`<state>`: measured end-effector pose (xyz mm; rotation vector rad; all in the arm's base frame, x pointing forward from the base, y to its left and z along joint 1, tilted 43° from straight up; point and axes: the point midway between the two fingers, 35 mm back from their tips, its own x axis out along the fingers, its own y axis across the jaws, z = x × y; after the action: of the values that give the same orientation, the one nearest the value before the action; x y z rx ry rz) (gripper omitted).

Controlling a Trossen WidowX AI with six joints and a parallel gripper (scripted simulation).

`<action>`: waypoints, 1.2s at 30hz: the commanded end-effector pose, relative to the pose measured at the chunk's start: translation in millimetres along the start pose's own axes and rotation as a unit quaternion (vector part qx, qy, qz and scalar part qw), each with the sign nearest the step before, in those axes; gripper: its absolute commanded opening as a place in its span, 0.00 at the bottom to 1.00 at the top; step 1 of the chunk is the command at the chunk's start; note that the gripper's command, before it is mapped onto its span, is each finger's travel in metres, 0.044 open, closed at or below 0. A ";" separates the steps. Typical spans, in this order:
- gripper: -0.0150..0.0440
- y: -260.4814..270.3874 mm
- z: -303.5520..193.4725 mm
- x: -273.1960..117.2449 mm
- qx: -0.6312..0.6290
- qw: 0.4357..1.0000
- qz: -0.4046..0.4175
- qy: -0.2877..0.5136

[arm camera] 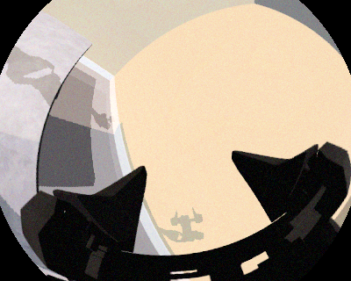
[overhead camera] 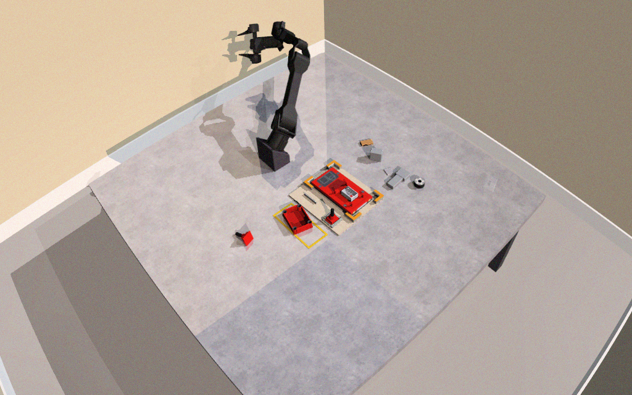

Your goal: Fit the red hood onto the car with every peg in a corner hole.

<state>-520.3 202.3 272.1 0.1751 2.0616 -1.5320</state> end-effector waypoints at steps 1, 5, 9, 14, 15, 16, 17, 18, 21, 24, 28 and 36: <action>1.00 7.9 -14.6 -13.6 0.035 0.999 0.004 0.025; 1.00 14.8 -30.7 -30.9 0.074 0.996 0.004 0.052; 1.00 21.9 -45.9 -48.8 0.113 0.990 0.003 0.080; 1.00 31.0 -63.7 -72.3 0.161 0.980 -0.001 0.115; 1.00 32.8 -67.1 -77.2 0.171 0.978 -0.002 0.122; 1.00 34.7 -70.5 -82.0 0.180 0.975 -0.003 0.129; 1.00 36.6 -73.8 -87.0 0.190 0.972 -0.004 0.136; 1.00 38.4 -77.0 -91.9 0.199 0.969 -0.006 0.143; 1.00 44.1 -86.2 -107.0 0.227 0.960 -0.011 0.164; 1.00 49.8 -94.9 -122.3 0.255 0.949 -0.017 0.185; 1.00 57.5 -105.6 -143.2 0.291 0.933 -0.026 0.212; 1.00 73.0 -123.7 -186.7 0.360 0.893 -0.049 0.265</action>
<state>-388.8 372.3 326.7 0.8179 1.7889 -2.4102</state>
